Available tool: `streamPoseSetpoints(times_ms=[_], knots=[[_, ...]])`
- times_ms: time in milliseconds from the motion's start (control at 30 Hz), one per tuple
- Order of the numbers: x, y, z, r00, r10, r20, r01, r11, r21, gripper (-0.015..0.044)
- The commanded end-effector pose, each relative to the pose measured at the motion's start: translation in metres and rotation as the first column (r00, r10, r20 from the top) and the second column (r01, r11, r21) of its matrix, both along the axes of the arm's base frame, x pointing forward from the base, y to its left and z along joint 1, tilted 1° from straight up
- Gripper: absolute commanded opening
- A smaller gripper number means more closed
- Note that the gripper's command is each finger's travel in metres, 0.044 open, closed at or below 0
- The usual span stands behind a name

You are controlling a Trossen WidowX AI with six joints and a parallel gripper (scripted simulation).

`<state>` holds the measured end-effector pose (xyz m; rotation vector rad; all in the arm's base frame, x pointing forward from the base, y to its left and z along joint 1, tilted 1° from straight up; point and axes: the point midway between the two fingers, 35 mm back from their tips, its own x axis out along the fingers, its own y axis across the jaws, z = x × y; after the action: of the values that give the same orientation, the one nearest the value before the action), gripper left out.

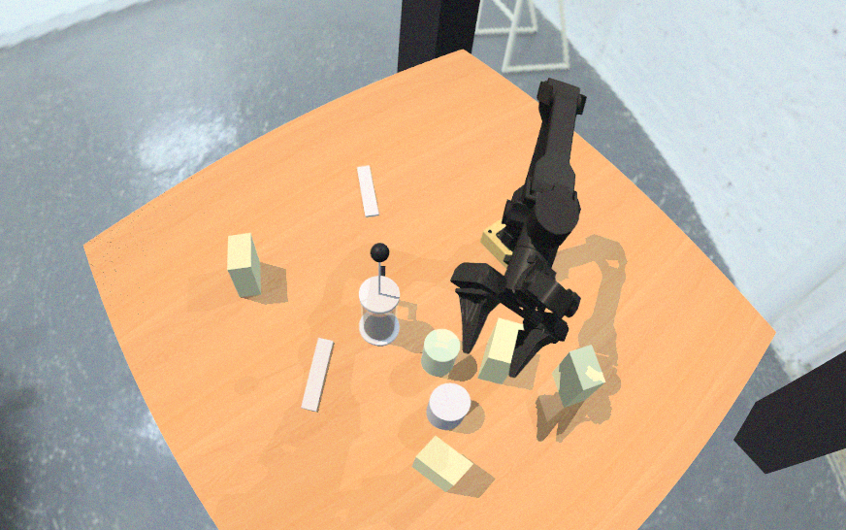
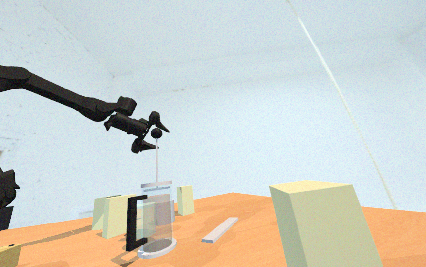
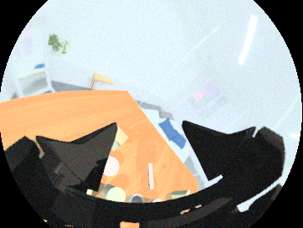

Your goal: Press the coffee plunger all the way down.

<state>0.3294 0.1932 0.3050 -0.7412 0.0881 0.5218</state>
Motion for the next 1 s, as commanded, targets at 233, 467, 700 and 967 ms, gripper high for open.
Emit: streamPoseSetpoints(times_ms=[233, 467, 700, 967], knots=[[-0.015, -0.176, 0.020, 0.811, -0.446, -0.378, 0.566, 0.763, 0.314, 0.0440], [-0.049, -0.226, 0.021, 0.664, -0.540, -0.517, 0.744, 0.542, 0.390, 0.0440], [-0.047, -0.225, -0.024, 0.664, -0.540, -0.517, 0.744, 0.543, 0.390, 0.0440], [-0.047, -0.225, -0.037, 0.663, -0.541, -0.517, 0.745, 0.541, 0.390, 0.0440]])
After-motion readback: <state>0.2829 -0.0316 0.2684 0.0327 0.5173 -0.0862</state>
